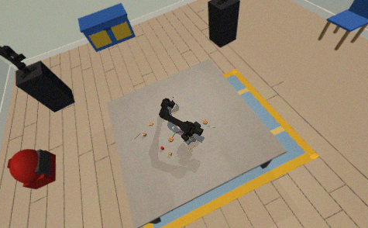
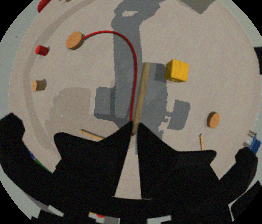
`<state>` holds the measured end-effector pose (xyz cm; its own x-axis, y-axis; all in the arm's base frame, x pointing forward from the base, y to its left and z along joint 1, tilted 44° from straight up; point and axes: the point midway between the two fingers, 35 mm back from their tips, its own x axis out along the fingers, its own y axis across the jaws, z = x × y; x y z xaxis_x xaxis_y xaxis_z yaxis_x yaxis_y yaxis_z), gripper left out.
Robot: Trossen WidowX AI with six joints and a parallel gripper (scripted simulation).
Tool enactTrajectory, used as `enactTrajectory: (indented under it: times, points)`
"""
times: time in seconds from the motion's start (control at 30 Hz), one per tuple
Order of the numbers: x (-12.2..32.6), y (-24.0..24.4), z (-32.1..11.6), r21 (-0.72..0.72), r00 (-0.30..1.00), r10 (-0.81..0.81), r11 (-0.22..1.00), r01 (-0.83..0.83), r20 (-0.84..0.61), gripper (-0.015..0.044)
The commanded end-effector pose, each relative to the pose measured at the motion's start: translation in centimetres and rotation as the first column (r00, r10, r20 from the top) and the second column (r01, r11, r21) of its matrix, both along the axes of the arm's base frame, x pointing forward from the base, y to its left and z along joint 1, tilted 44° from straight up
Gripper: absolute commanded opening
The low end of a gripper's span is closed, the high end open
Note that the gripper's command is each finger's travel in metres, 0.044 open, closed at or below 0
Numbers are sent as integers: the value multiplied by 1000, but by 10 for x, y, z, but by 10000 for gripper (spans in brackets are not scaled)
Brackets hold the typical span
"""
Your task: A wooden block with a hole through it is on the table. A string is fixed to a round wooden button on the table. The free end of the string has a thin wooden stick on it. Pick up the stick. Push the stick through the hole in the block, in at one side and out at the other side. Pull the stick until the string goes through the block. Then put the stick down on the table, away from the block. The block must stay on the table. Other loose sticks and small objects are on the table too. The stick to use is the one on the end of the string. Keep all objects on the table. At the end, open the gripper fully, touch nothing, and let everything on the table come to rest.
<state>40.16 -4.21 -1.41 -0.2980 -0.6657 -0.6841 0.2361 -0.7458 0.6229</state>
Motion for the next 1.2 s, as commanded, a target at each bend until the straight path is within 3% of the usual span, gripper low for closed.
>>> enactTrajectory:
  times: [0.0,1.17]
  points:
    - [5,2,-3,1,1000,11,1000,-11,6,0]
    - [39,16,-25,21,996,68,997,-69,63,0]
